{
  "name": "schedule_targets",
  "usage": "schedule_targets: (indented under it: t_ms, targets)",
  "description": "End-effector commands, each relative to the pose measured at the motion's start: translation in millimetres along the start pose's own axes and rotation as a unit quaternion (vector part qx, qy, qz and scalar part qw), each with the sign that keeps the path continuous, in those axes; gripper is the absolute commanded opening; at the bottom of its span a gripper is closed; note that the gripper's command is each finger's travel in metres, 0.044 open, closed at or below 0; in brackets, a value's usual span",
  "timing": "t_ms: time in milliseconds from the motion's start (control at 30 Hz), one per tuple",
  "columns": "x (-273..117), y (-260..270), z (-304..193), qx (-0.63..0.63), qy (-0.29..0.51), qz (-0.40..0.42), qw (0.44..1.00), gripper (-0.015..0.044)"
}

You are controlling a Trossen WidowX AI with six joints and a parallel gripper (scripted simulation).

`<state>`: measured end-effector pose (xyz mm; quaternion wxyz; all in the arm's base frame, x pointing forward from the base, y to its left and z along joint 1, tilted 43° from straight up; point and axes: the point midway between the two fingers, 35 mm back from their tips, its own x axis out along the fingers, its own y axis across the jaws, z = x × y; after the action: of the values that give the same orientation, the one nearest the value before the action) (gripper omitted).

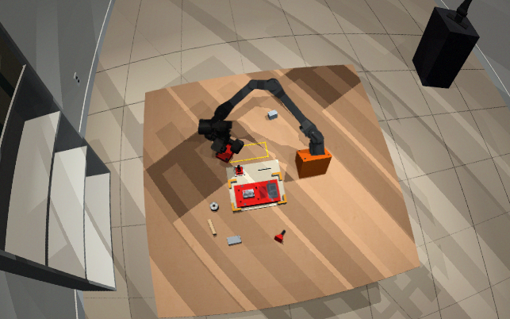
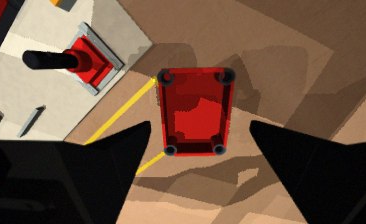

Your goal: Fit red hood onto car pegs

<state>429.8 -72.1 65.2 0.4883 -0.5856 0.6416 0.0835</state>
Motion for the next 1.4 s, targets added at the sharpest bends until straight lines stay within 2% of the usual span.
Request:
schedule_targets:
  t_ms: [0,1367]
  targets:
    - [6.4,2.3,-0.5,-0.004,0.001,0.004,1.000,0.0440]
    - [24.1,2.6,-0.4,-0.004,0.001,0.003,1.000,0.0440]
